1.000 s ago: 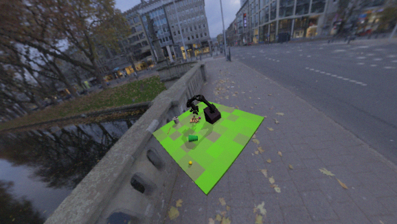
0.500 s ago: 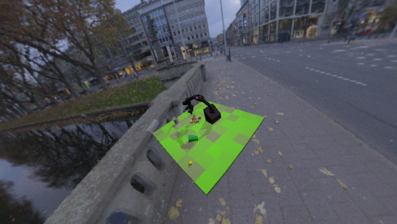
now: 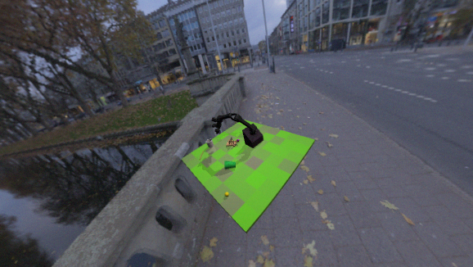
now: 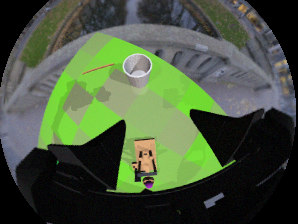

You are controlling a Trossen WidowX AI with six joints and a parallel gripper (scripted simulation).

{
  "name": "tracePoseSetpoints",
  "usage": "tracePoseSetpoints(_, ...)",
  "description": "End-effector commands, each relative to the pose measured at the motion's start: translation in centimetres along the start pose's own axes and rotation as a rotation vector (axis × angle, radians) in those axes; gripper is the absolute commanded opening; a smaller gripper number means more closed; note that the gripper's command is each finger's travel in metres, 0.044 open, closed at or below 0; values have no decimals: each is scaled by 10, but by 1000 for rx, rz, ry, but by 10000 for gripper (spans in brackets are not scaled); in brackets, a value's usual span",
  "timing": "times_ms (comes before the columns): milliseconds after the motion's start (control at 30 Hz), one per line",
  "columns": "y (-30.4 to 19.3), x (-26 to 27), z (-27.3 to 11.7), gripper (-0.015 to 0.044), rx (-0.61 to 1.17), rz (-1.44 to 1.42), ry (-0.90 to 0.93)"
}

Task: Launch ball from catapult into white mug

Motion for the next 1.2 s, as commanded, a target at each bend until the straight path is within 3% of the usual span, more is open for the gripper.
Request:
tracePoseSetpoints(0,33,-3,-5,440,-153,-24,12)
tracePoseSetpoints(200,69,-5,-14,440,-323,-59,28)
tracePoseSetpoints(900,70,-5,-14,440,-328,-61,29)
tracePoseSetpoints(1167,70,-5,-14,230,-328,-61,29)
Point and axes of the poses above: the point midway between the two fingers, 35 mm back from their tips, its own z axis out along the fingers, its own x axis across the jaws, y = z × x, the point moved 8 cm from there along -z, back along the fingers, and after that the axes turned 2 degrees about -z, right-handed, at the moved point
